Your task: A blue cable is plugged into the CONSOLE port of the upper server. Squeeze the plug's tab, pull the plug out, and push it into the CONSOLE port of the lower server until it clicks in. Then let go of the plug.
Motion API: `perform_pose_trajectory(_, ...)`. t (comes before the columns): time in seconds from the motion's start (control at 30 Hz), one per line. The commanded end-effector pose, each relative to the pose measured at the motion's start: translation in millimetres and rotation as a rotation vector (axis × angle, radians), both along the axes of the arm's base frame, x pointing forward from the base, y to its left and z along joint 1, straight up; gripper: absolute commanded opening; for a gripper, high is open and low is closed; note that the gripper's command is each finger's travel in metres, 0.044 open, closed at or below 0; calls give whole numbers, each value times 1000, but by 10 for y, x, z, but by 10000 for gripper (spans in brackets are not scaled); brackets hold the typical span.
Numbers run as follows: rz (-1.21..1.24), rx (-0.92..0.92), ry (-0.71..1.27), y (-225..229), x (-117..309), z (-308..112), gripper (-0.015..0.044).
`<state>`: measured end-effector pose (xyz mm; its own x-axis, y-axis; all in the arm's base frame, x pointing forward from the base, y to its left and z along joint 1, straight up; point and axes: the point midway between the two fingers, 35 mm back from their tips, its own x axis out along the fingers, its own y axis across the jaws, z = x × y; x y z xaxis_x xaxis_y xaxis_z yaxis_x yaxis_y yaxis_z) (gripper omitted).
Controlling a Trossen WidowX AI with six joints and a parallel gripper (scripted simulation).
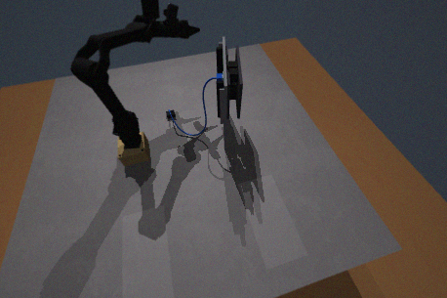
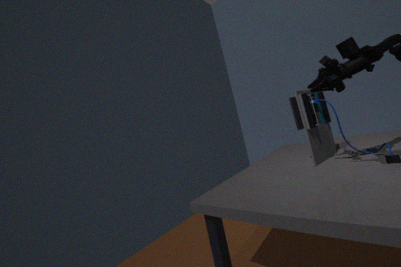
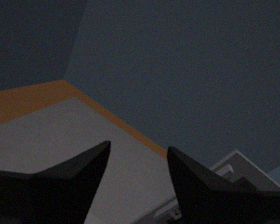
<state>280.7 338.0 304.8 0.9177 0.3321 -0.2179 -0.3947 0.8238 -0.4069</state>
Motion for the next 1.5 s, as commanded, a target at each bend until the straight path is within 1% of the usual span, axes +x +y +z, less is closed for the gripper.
perform_pose_trajectory(0.0, -123, 450, 136, -694, 117, -69, 239)
perform_pose_trajectory(0.47, -285, 1262, 285, -1790, 34, -211, 239)
perform_pose_trajectory(0.87, -310, 1943, 381, -2486, -214, -514, 239)
perform_pose_trajectory(0.93, -308, 1972, 386, -2510, -226, -530, 239)
perform_pose_trajectory(1.4, -308, 1972, 386, -2510, -226, -530, 239)
perform_pose_trajectory(1.47, -307, 1972, 385, -2507, -174, -521, 239)
